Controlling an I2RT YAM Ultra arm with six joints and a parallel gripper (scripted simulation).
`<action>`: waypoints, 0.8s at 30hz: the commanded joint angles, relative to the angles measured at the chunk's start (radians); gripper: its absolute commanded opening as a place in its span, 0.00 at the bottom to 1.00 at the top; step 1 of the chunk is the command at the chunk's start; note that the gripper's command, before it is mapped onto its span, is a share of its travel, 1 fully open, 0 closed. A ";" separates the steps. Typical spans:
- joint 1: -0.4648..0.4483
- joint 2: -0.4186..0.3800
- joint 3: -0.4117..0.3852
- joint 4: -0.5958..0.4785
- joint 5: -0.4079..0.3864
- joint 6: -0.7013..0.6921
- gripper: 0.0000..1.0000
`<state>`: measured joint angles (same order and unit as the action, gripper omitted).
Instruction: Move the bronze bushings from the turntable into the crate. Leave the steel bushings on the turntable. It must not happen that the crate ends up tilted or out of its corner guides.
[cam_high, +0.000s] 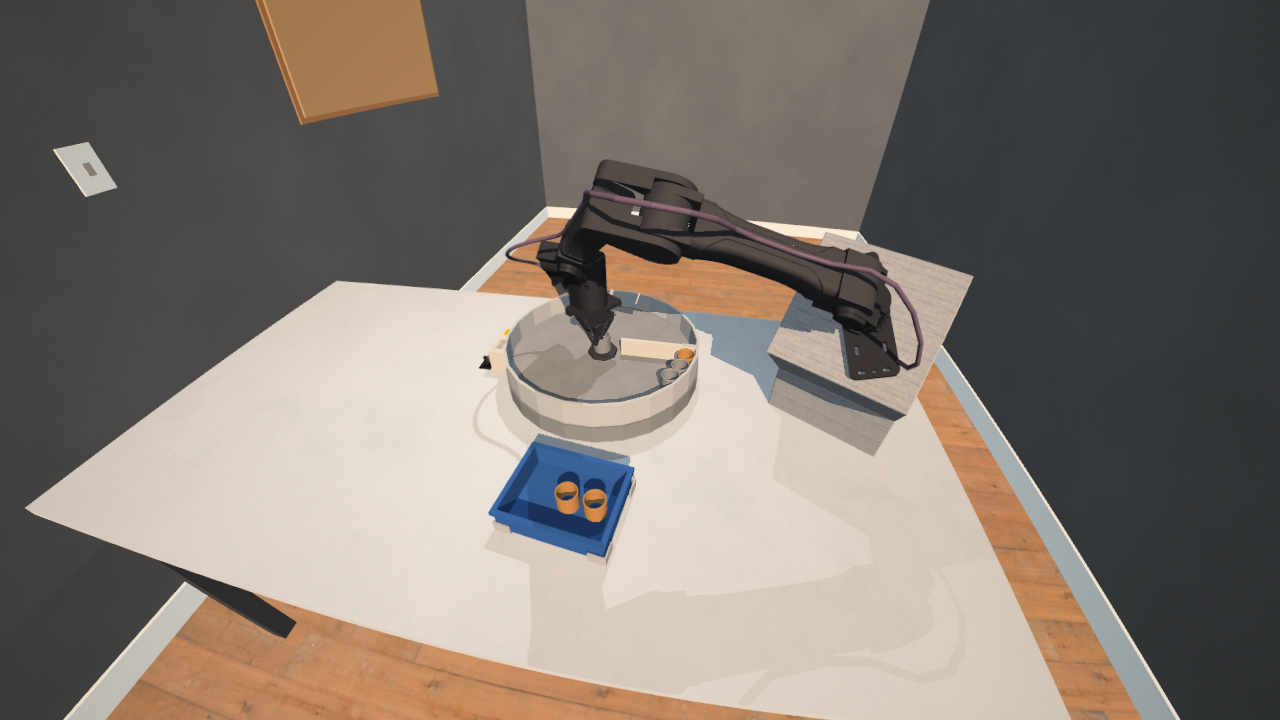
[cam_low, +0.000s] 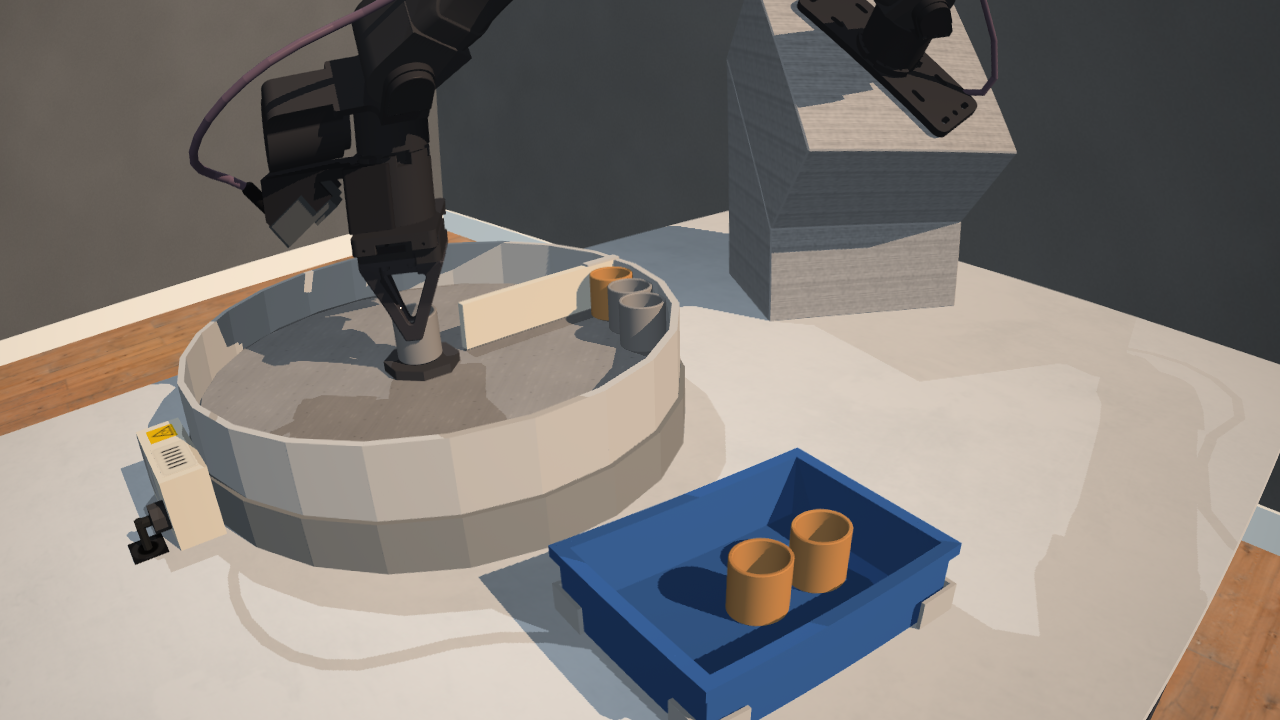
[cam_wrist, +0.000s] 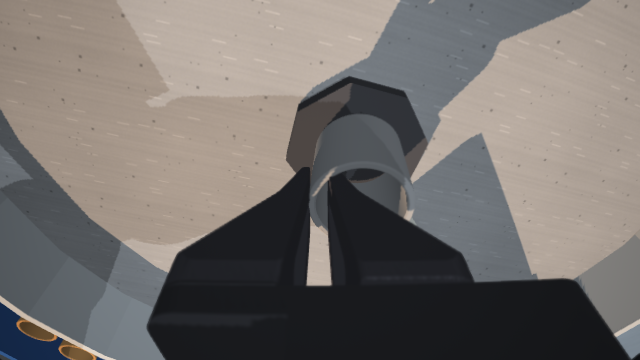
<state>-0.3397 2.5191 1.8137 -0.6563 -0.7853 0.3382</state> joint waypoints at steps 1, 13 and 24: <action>-0.041 -0.031 -0.009 -0.016 0.001 -0.007 0.00; -0.041 -0.031 -0.008 -0.017 -0.001 -0.007 0.16; -0.041 -0.031 -0.008 -0.017 -0.001 -0.007 0.16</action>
<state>-0.3481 2.5187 1.8137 -0.6582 -0.7845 0.3382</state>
